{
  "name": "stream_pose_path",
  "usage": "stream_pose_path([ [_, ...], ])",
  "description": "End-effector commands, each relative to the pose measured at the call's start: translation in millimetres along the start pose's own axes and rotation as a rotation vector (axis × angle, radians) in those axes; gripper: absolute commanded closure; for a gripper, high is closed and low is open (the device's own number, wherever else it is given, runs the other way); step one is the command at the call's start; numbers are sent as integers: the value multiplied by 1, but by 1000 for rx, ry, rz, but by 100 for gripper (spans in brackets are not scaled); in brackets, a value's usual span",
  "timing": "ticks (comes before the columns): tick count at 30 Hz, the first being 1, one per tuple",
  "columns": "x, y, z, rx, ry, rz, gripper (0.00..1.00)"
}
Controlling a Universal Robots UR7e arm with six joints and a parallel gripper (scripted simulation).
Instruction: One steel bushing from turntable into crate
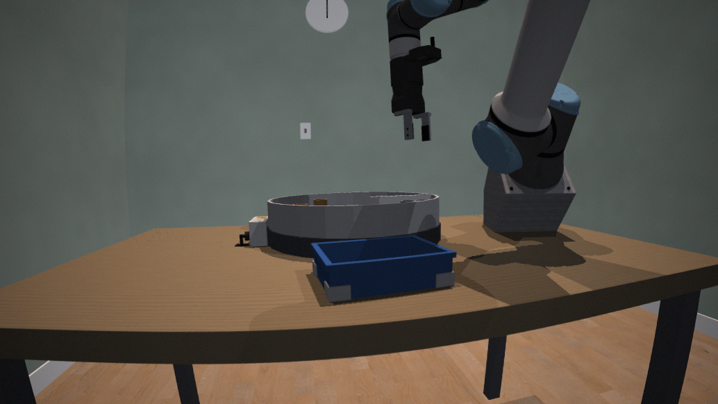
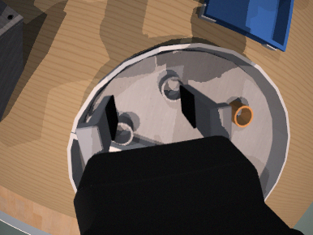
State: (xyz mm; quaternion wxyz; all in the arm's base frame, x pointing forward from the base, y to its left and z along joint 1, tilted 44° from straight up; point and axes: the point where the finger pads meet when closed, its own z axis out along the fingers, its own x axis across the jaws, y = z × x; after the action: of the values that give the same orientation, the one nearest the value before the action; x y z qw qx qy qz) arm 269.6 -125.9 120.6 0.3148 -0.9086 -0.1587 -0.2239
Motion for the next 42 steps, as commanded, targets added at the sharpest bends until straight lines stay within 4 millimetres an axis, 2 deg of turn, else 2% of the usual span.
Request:
stream_pose_path([
  [1,-32,-4,31,4,2,2,0],
  [13,-31,-4,30,0,1,0,0],
  [17,-42,4,31,-26,-2,-10,0],
  [42,-41,3,30,-27,-3,-11,0],
])
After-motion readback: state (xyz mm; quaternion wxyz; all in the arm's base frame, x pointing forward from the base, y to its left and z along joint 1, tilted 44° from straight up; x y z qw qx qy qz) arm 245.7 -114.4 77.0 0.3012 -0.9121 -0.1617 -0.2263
